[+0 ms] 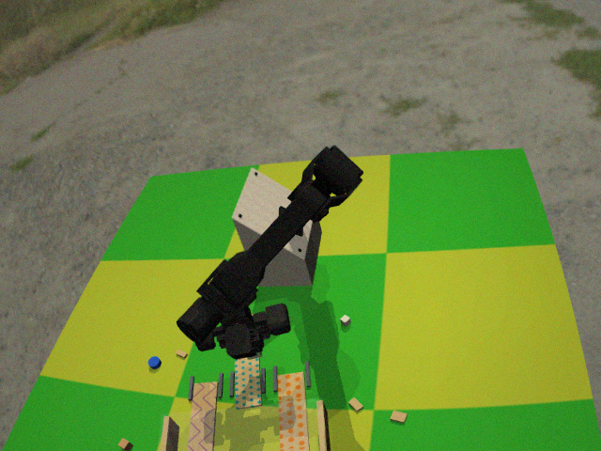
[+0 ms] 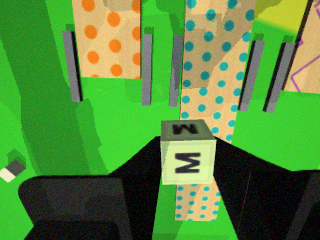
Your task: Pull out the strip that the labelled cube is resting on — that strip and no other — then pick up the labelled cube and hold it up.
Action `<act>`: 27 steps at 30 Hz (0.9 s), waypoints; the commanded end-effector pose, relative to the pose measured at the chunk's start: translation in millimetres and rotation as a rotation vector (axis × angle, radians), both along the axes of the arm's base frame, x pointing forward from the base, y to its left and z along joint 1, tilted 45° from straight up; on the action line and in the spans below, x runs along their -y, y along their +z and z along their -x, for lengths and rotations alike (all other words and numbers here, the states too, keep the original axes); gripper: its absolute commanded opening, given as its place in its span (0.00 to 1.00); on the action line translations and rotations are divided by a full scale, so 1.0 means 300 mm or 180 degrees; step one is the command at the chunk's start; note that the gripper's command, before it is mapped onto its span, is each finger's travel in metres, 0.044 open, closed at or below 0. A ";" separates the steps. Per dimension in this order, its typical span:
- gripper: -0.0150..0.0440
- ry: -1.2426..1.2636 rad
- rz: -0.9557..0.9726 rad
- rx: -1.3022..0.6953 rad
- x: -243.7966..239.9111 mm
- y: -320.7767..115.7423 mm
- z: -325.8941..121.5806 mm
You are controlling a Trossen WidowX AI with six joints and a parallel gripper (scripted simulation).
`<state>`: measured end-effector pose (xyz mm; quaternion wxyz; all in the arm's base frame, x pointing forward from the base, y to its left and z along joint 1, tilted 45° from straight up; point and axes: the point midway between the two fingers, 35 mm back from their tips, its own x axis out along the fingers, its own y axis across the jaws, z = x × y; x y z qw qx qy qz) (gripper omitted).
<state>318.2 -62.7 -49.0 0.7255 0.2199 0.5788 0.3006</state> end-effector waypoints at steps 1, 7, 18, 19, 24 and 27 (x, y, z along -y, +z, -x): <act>0.25 0.0023 0.0011 -0.0002 -0.017 0.000 0.053; 0.25 0.0023 0.0012 -0.0003 -0.011 0.012 0.072; 0.25 0.0023 0.0016 -0.0004 0.061 0.086 0.087; 0.25 0.0023 0.0016 -0.0004 0.061 0.086 0.087; 0.25 0.0023 0.0016 -0.0004 0.061 0.086 0.087; 0.25 0.0023 0.0016 -0.0004 0.061 0.086 0.087</act>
